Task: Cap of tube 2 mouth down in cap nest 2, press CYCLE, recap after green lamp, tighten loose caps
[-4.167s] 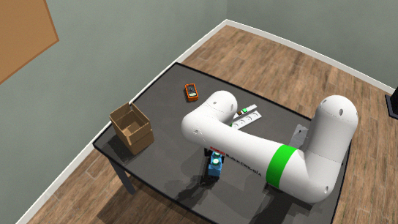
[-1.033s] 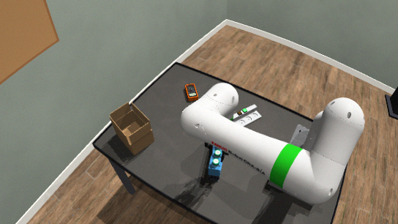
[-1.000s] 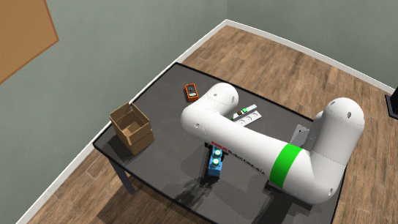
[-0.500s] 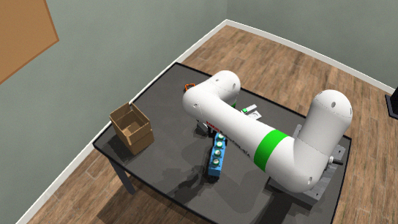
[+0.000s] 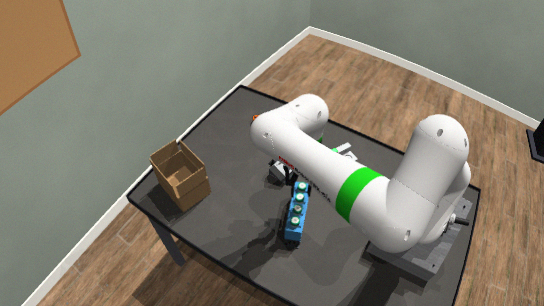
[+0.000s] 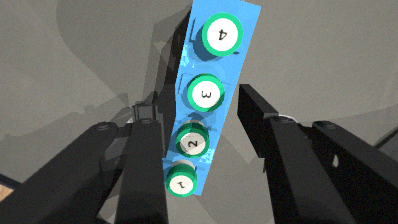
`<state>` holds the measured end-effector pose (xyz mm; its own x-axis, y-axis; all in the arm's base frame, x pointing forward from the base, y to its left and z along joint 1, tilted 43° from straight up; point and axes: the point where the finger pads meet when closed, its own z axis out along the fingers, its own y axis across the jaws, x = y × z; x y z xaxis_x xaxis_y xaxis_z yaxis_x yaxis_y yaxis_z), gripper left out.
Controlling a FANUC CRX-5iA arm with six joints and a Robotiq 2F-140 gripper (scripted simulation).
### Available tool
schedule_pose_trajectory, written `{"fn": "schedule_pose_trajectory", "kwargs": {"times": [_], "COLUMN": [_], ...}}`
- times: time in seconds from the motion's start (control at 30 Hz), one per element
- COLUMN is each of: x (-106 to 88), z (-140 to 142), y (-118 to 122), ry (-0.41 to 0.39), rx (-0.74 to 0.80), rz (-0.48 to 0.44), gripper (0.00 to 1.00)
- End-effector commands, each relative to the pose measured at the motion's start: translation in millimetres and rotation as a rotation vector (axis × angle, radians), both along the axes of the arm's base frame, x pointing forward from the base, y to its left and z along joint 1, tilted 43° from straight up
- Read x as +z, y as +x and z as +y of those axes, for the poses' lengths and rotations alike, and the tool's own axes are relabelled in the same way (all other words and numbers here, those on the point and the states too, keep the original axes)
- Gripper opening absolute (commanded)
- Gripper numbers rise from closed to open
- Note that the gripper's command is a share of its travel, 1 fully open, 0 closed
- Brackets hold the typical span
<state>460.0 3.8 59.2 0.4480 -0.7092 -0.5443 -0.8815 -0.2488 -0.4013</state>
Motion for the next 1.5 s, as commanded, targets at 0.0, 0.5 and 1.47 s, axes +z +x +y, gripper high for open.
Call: {"fn": "schedule_pose_trajectory", "kwargs": {"times": [0.0,0.5,1.47], "x": [-3.8,-14.1,-19.6], "z": [3,12,17], "y": [1,3,5], "ry": [-0.001,-0.001,-0.001], "rx": [-0.001,-0.001,-0.001], "rz": [-0.001,-0.001,-0.001], "gripper": [0.41,0.41,0.3]}}
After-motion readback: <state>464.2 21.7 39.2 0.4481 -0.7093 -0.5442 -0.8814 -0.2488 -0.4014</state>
